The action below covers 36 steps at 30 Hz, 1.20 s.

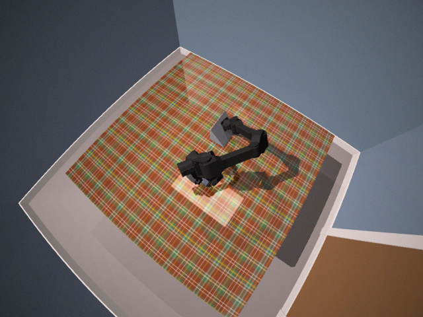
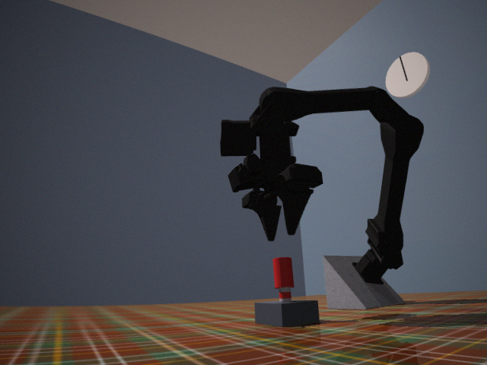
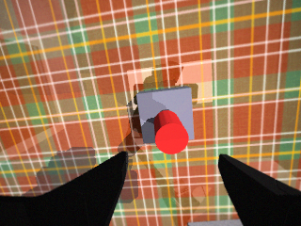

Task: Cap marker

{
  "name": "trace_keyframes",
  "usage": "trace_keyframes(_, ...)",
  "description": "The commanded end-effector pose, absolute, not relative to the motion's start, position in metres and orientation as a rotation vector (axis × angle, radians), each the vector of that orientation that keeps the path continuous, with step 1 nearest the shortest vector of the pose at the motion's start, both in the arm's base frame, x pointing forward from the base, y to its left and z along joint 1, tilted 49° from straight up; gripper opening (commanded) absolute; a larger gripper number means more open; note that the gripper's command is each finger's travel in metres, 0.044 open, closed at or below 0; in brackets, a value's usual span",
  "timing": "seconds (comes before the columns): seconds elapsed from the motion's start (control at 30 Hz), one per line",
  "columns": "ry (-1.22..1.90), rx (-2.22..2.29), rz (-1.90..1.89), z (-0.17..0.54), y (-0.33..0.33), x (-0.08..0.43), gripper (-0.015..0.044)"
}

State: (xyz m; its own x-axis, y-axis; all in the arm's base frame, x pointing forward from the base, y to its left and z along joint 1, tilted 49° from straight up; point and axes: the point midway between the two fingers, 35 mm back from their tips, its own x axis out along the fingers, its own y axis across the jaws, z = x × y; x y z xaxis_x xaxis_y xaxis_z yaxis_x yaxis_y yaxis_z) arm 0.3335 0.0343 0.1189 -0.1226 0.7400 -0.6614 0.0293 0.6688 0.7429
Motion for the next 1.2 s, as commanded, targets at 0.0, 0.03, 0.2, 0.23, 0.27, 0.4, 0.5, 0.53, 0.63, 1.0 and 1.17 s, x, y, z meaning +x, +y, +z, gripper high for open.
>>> trace_keyframes(0.0,1.551,0.561,0.776,0.115,0.036,0.332,0.0230)
trace_keyframes(0.03,1.551,0.561,0.776,0.115,0.036,0.332,0.0204)
trace_keyframes(0.2,1.551,0.561,0.776,0.115,0.036,0.332,0.0072)
trace_keyframes(0.23,1.551,0.561,0.776,0.115,0.036,0.332,0.0046)
trace_keyframes(0.27,1.551,0.561,0.776,0.115,0.036,0.332,0.0020)
trace_keyframes(0.4,1.551,0.561,0.776,0.115,0.036,0.332,0.0000)
trace_keyframes(0.5,1.551,0.561,0.776,0.115,0.036,0.332,0.0000)
trace_keyframes(0.53,1.551,0.561,0.776,0.115,0.036,0.332,0.0000)
trace_keyframes(0.63,1.551,0.560,0.776,0.114,0.037,0.332,0.0000)
trace_keyframes(1.0,1.551,0.560,0.777,0.104,0.049,0.330,0.0000)
trace_keyframes(1.17,1.550,0.560,0.777,0.100,0.054,0.329,0.0000)
